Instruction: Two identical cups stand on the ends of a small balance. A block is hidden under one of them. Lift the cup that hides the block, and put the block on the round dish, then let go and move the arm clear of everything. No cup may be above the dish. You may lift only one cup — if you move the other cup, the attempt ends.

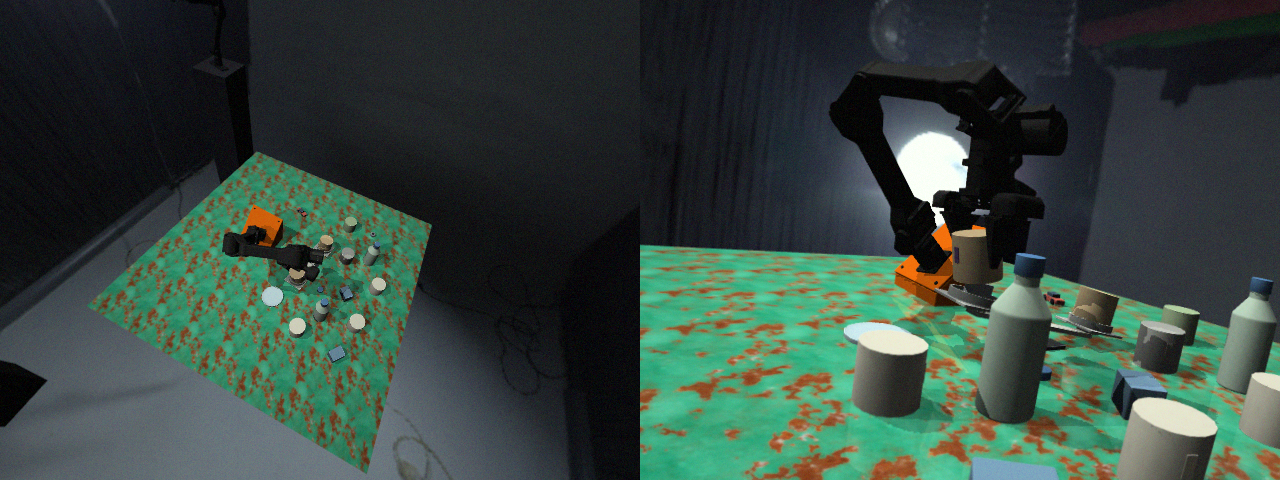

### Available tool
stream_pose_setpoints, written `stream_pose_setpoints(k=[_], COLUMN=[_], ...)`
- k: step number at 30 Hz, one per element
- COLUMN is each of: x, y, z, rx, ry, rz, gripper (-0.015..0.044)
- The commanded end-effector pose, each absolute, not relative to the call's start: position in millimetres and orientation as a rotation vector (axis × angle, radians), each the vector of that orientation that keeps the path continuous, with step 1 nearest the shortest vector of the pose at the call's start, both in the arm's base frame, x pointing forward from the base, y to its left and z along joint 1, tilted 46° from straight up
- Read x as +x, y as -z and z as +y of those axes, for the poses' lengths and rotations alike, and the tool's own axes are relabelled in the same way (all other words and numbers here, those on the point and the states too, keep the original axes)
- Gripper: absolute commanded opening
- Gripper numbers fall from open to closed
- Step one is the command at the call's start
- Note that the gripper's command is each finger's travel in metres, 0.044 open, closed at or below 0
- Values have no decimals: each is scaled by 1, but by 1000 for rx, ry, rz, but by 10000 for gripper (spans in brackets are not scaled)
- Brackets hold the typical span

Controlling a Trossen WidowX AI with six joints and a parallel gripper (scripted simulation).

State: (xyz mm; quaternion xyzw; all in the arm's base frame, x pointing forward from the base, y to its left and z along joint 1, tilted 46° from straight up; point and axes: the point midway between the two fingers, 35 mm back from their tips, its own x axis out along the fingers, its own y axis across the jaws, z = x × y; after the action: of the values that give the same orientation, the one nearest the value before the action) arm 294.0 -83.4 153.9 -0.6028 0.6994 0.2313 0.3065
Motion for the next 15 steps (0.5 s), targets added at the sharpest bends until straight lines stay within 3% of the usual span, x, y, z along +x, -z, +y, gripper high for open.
stream_pose_setpoints(k=[1,15], x=[296,296], y=[-159,-172], z=[-77,-64], rx=[-1605,-1623], ry=[-607,-618], rz=[1835,1822], gripper=[0,0])
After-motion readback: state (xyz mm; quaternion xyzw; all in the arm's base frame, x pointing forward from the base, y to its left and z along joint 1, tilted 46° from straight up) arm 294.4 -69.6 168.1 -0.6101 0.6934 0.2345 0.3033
